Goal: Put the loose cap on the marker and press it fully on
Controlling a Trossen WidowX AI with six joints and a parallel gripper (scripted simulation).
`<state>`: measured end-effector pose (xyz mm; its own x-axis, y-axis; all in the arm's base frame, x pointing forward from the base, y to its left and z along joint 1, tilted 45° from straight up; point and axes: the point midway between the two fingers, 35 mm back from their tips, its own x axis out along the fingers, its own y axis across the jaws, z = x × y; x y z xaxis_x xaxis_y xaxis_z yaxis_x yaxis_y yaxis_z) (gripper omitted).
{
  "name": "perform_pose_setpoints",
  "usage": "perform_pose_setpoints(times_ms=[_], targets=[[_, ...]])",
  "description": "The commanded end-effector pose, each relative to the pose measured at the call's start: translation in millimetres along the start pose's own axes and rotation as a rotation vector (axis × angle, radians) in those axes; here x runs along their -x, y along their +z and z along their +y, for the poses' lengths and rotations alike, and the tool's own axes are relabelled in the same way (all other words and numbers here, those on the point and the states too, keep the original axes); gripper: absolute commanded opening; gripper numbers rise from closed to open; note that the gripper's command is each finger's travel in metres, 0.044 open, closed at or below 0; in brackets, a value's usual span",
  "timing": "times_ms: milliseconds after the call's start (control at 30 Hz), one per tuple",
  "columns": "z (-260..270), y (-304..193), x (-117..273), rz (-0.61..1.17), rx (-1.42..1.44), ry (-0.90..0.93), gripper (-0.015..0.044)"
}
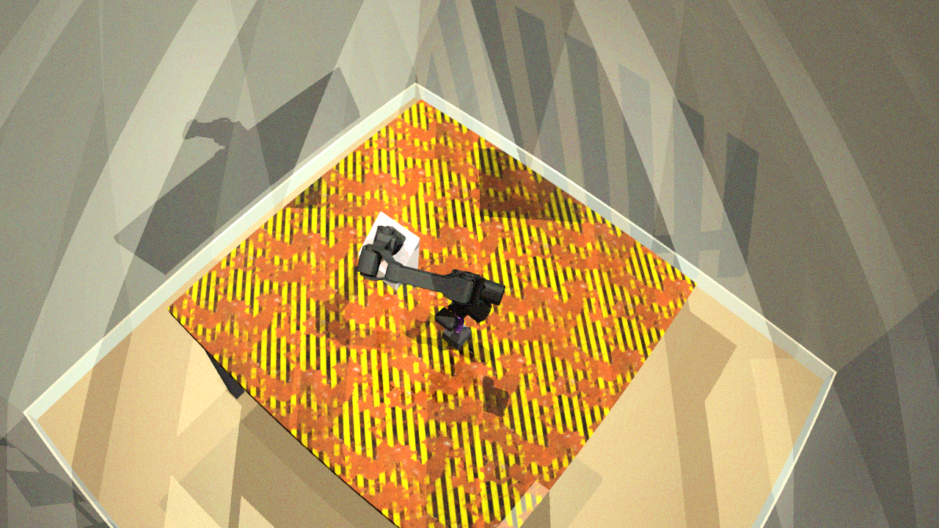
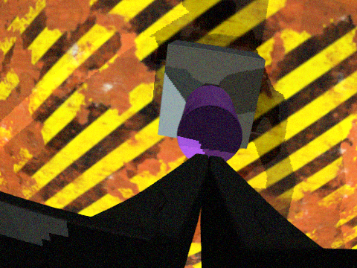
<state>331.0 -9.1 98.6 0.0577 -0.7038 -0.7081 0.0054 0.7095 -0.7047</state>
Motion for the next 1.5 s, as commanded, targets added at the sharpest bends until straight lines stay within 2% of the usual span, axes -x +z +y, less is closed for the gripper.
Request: perform_pose_setpoints(times_ms=[0,800,1167,1233,1400,1467], targets=[[-0.5,-1.0,-5.5,0.003,-0.005,-0.004,0.0000],[-1.5,-0.4,-39.9,0.002,-0.005,-0.006,0.0000],[-0.4,3.0,-35.2,-0.011,-0.012,0.000,0.0000],[0.2,4.4,-25.7,-0.011,-0.012,0.001,0.0000],[0.8,4.5,43.8,-0.008,-0.011,0.003,0.0000],[0.3,3.2,53.6,-0.008,-0.012,0.002,0.0000]])
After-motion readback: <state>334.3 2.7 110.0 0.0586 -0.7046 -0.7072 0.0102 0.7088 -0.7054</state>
